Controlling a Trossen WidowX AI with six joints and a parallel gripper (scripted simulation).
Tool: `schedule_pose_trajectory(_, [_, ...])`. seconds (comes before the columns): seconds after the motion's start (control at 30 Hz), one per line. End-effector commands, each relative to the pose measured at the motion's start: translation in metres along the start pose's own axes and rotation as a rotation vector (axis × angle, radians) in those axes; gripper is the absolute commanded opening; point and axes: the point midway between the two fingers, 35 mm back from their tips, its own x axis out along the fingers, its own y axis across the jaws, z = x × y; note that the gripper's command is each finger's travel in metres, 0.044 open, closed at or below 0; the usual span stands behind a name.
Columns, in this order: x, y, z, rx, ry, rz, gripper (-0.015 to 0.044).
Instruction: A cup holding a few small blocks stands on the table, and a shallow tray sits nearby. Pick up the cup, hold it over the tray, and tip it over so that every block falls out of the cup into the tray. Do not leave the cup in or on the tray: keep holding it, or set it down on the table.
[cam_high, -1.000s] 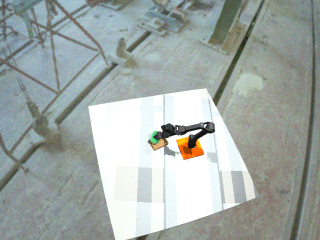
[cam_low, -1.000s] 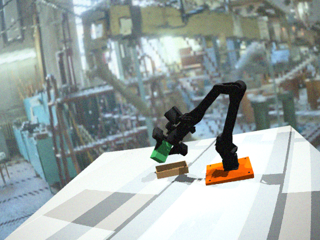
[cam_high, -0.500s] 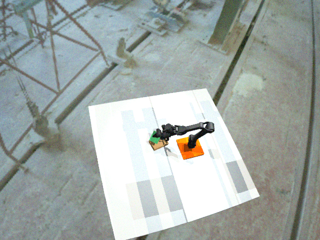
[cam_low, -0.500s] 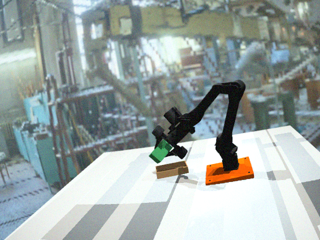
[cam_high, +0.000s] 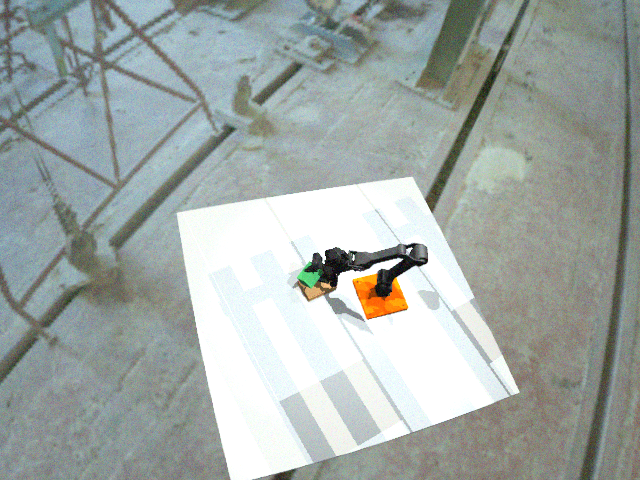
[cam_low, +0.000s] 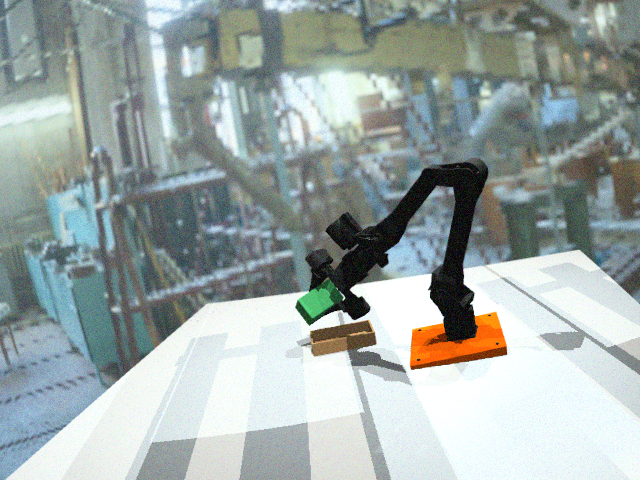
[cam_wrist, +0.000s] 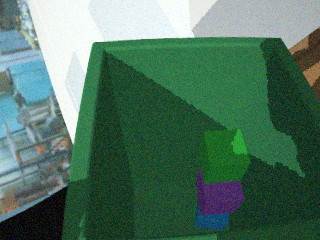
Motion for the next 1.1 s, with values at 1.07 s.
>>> schedule_pose_trajectory(1.07, [0.007, 0.0037, -0.0011, 0.796, 0.004, 0.011, 0.0])
